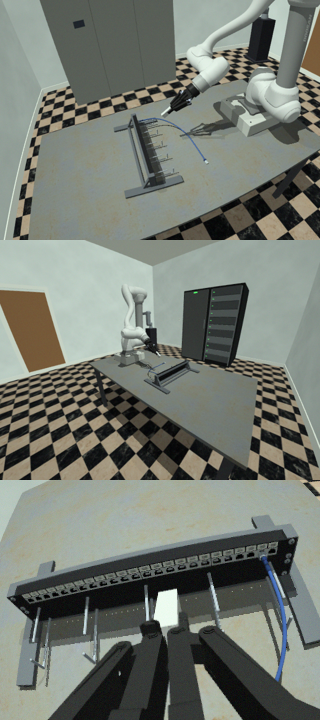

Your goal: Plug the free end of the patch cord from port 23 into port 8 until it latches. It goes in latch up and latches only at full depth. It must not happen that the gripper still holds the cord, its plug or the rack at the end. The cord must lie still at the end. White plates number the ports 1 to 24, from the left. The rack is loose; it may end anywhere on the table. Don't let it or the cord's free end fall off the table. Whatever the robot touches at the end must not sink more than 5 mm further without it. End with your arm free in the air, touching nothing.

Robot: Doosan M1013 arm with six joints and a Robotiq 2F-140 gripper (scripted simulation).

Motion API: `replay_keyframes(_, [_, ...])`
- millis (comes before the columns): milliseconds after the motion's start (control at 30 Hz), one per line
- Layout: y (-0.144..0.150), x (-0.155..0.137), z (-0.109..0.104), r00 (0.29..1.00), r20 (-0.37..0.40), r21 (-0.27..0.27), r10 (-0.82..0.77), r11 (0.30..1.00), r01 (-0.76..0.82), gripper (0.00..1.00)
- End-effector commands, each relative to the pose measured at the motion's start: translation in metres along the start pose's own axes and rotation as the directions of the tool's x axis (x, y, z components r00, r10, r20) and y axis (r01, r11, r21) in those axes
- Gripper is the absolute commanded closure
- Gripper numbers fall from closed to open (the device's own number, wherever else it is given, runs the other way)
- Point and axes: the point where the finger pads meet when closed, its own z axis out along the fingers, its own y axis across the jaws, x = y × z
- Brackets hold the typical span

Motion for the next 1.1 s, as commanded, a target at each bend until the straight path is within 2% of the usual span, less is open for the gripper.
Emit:
replay_keyframes(0, [0.0,0.0,0.013,1.0,0.0,0.0,0.0,1.0,0.0,1.0])
replay_keyframes(167, [0.0,0.0,0.05,1.0,0.0,0.0,0.0,1.0,0.0,1.0])
replay_keyframes(233, [0.0,0.0,0.05,1.0,0.0,0.0,0.0,1.0,0.0,1.0])
replay_keyframes(433, [0.0,0.0,0.1,1.0,0.0,0.0,0.0,1.0,0.0,1.0])
replay_keyframes(567, [0.0,0.0,0.124,1.0,0.0,0.0,0.0,1.0,0.0,1.0])
replay_keyframes(700, [0.0,0.0,0.132,1.0,0.0,0.0,0.0,1.0,0.0,1.0])
replay_keyframes(1067, [0.0,0.0,0.133,1.0,0.0,0.0,0.0,1.0,0.0,1.0])
